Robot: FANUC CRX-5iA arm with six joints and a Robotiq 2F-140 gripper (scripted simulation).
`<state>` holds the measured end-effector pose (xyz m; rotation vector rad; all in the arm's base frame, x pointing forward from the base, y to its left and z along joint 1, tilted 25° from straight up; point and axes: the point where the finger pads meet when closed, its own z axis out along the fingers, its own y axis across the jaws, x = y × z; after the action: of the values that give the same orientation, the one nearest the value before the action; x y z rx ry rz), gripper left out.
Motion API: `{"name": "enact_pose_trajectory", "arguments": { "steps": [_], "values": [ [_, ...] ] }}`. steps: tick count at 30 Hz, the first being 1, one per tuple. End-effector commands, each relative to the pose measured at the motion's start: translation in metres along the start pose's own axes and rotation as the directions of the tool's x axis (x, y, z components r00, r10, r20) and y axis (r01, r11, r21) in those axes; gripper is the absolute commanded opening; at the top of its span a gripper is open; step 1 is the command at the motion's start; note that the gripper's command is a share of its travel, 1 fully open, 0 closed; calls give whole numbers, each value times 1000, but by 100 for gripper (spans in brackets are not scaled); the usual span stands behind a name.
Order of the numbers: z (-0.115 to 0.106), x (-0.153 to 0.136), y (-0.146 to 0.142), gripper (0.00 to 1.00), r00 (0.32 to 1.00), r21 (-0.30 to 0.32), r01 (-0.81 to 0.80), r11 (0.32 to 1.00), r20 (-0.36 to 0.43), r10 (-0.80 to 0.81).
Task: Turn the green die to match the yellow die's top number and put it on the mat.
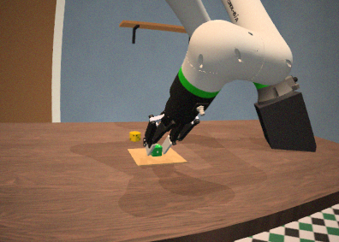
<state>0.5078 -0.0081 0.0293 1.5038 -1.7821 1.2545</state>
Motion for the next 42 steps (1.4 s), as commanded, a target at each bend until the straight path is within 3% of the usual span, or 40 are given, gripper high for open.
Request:
{"name": "enact_pose_trajectory", "arguments": {
  "steps": [1, 13, 14, 42],
  "values": [
    [0, 0, 0, 28, 1000, 0, 0, 1000, 0, 0],
    [0, 0, 0, 28, 1000, 0, 0, 1000, 0, 0],
    [0, 0, 0, 16, 1000, 0, 0, 1000, 0, 0],
    [0, 0, 0, 16, 1000, 0, 0, 1000, 0, 0]
  ]
}}
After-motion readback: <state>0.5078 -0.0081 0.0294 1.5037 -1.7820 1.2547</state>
